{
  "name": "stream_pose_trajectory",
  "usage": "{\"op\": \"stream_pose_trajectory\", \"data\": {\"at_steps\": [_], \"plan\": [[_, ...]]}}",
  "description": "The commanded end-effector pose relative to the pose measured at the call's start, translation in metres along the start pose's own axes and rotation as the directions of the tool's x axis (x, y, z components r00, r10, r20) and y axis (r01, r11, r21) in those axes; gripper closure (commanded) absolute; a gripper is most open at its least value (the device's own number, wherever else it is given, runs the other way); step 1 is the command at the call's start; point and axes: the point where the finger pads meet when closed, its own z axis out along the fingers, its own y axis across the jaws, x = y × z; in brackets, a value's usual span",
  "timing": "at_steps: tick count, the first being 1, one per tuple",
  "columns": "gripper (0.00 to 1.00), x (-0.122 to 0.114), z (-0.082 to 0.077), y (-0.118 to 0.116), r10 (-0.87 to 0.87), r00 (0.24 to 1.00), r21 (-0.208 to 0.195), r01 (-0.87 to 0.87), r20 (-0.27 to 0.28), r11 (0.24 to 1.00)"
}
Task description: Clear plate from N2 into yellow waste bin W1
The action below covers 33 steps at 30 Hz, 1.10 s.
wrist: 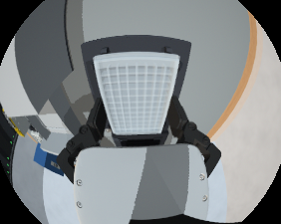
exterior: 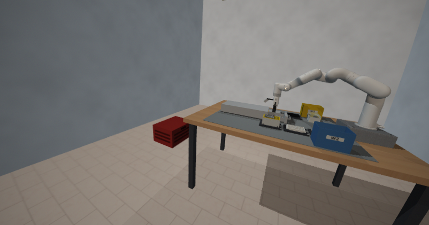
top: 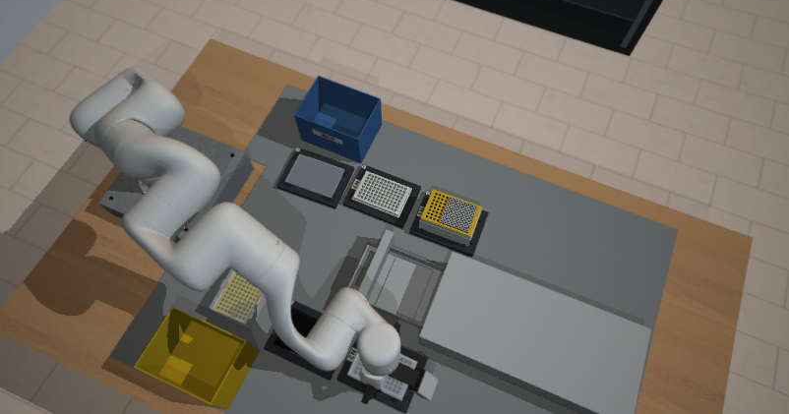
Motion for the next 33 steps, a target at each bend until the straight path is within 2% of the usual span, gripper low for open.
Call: {"op": "stream_pose_trajectory", "data": {"at_steps": [1,33], "plan": [[1.00,0.002,-0.006,0.001,0.000,1.000,-0.001,0.000,-0.006,1.000],[1.00,0.002,-0.023,0.000,0.000,1.000,-0.001,0.000,-0.006,1.000]]}}
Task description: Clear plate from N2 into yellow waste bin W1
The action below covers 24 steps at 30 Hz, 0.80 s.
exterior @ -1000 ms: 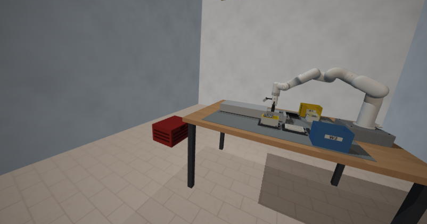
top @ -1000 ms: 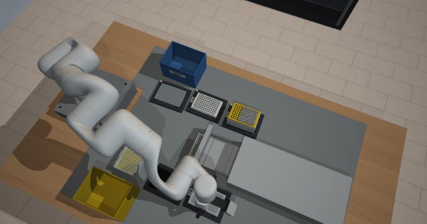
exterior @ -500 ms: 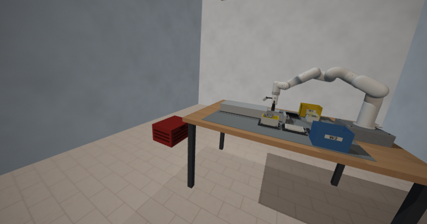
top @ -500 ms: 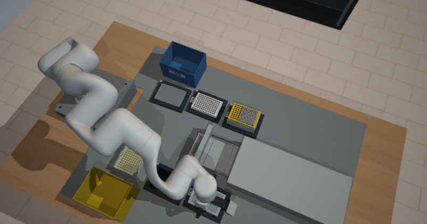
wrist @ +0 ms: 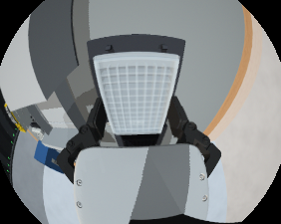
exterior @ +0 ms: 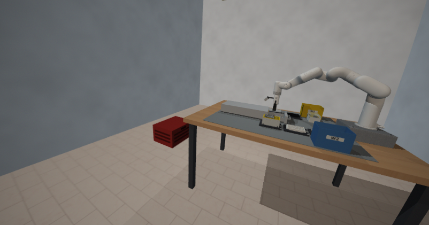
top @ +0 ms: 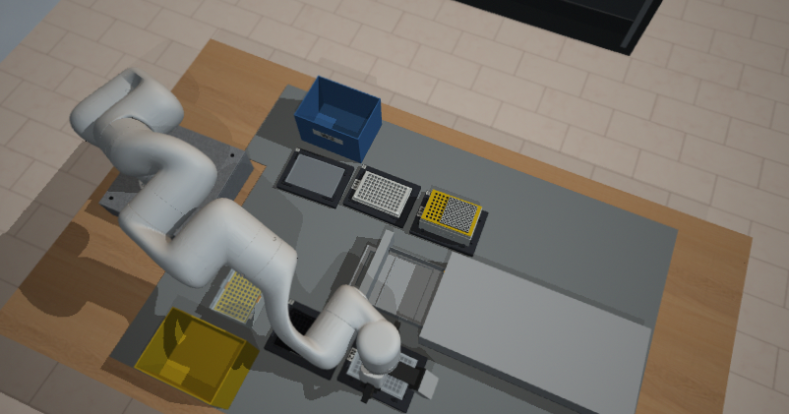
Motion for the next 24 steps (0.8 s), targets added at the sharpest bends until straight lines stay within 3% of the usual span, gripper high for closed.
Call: {"op": "stream_pose_trajectory", "data": {"at_steps": [1,24], "plan": [[1.00,0.002,-0.008,0.001,0.000,1.000,-0.002,0.000,-0.006,1.000],[1.00,0.002,-0.042,0.000,0.000,1.000,-0.001,0.000,-0.006,1.000]]}}
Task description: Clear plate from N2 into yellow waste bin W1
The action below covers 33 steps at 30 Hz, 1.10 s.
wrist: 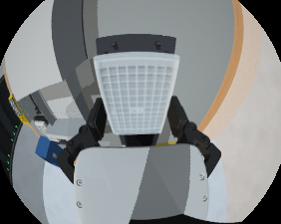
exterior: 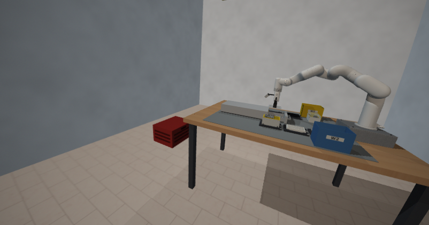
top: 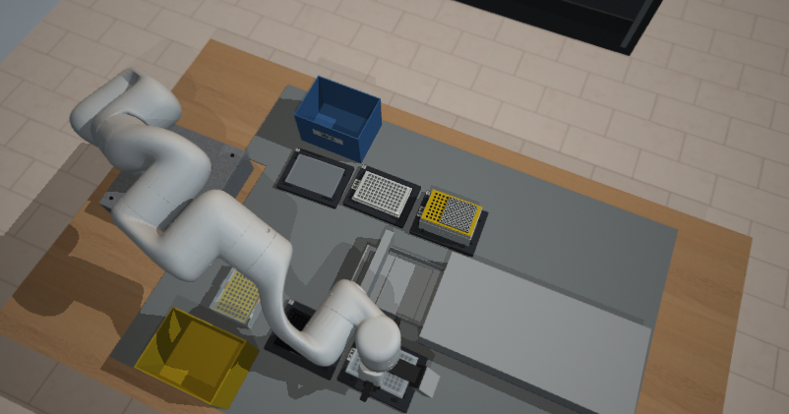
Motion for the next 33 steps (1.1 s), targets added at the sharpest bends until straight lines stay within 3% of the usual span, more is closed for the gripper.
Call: {"op": "stream_pose_trajectory", "data": {"at_steps": [1,33], "plan": [[1.00,0.002,-0.008,0.000,0.000,1.000,-0.001,0.000,-0.006,1.000],[1.00,0.001,-0.058,0.000,0.000,1.000,-0.001,0.000,-0.006,1.000]]}}
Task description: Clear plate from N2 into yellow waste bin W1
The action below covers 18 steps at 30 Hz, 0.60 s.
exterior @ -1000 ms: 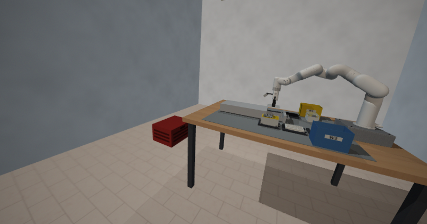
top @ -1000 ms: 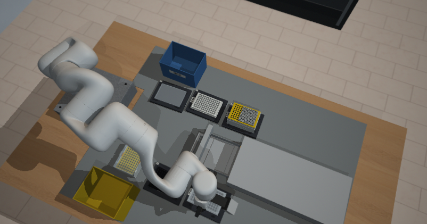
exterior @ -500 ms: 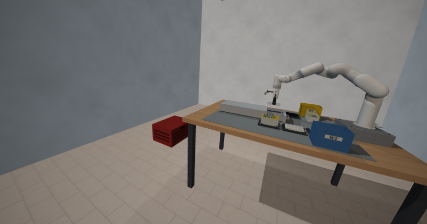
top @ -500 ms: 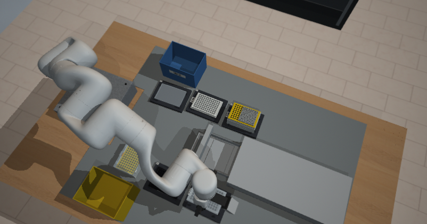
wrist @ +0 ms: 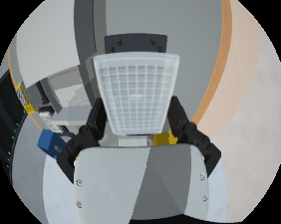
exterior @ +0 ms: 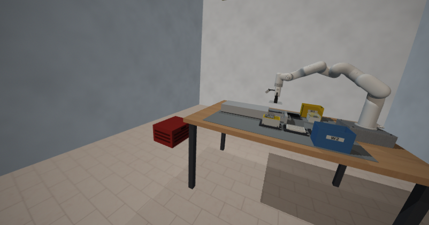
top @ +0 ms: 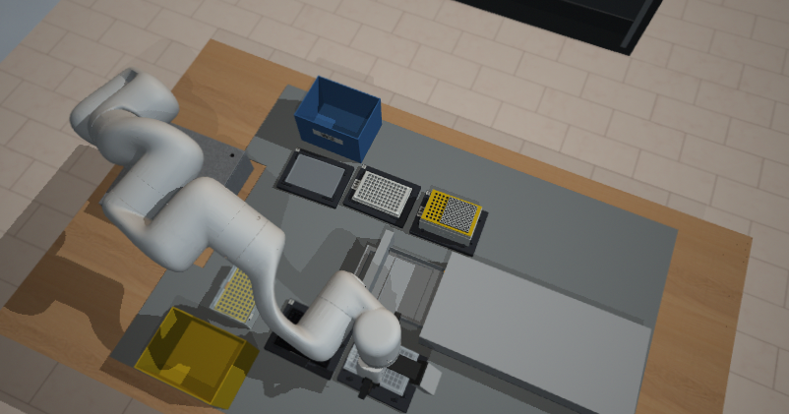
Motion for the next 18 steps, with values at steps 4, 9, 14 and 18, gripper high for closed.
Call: {"op": "stream_pose_trajectory", "data": {"at_steps": [4,9,14,18], "plan": [[1.00,0.001,-0.013,0.000,0.000,1.000,-0.001,0.000,-0.006,1.000],[1.00,0.001,-0.022,0.000,0.000,1.000,-0.001,0.000,-0.006,1.000],[1.00,0.001,-0.030,0.000,0.000,1.000,-0.001,0.000,-0.006,1.000],[1.00,0.001,-0.030,0.000,0.000,1.000,-0.001,0.000,-0.006,1.000]]}}
